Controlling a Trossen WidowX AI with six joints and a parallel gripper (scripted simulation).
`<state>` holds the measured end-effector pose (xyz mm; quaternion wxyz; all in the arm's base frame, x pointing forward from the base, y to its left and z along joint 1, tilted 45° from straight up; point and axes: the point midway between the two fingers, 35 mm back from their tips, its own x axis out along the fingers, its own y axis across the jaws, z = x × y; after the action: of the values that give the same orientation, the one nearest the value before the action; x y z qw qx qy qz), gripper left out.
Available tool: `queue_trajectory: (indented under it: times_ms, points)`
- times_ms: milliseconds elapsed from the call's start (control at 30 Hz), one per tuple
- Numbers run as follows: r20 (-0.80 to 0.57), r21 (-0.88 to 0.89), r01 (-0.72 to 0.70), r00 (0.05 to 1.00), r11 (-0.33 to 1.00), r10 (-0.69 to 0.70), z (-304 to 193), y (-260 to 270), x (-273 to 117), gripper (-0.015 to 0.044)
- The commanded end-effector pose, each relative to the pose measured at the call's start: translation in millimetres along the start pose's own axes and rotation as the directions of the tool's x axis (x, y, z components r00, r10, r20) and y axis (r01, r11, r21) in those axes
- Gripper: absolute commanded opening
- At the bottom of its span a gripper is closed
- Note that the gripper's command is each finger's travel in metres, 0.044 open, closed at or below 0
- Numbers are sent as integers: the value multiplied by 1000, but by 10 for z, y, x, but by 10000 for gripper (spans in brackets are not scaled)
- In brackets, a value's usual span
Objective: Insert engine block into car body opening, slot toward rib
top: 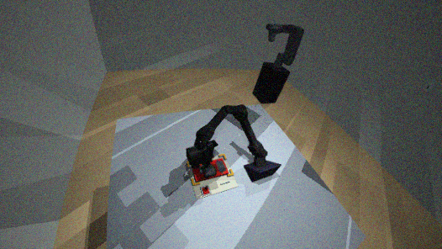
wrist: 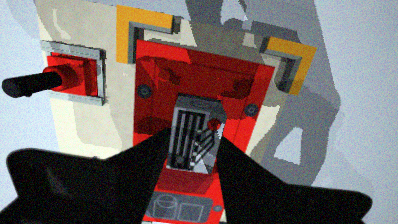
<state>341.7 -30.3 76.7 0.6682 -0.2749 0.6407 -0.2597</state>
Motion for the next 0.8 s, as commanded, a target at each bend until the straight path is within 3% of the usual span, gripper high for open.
queue_trajectory:
  times_ms: [0,733,767]
  points:
    - [1,-6,4,1000,1000,-4,-1,-3,13,159]
    - [1,-6,4,1000,1000,-4,-1,-4,60,159]
    - [0,0,0,1000,1000,0,-1,-2,49,185]
